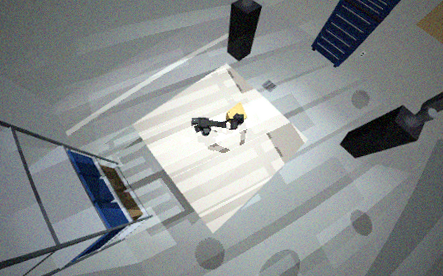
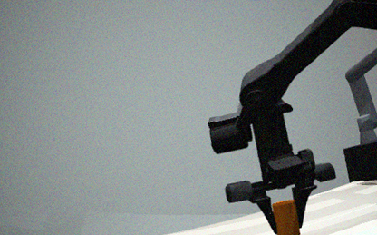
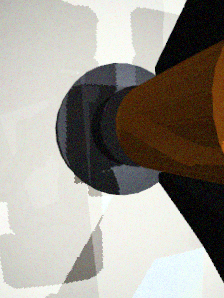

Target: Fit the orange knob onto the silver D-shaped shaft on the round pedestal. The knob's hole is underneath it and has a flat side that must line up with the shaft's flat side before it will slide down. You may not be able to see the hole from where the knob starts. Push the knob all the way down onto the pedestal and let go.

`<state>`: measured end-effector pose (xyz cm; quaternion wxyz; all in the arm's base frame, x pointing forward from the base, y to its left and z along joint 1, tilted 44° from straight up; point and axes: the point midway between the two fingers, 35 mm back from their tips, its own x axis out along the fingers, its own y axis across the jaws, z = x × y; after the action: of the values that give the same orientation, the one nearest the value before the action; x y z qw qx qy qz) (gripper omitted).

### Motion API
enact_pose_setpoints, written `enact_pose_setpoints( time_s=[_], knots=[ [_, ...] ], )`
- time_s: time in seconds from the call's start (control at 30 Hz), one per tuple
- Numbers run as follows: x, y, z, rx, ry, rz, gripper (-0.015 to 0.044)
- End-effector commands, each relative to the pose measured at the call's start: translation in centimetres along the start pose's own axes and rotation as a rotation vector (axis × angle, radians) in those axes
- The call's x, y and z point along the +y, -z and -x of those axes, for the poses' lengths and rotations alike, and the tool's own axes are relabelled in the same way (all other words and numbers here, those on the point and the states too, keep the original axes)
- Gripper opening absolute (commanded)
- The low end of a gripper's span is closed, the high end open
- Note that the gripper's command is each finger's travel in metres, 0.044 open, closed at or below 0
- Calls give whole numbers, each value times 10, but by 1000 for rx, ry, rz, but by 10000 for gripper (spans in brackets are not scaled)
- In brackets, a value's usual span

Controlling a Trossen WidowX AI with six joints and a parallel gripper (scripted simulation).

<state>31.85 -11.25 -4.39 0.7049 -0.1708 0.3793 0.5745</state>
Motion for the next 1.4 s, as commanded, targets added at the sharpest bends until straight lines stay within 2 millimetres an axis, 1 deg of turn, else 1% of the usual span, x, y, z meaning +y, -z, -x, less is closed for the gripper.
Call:
enact_pose_setpoints(
  time_s=[0.0, 0.37, 1.0, 1.37],
  knots=[
    [-2, 0, 2, 2, 4, 5, 0],
    [-5, -1, 4, 2, 4, 5, 0],
    [0, 0, 1, 2, 4, 5, 0],
    [-2, 0, 3, 2, 4, 5, 0]
  ],
)
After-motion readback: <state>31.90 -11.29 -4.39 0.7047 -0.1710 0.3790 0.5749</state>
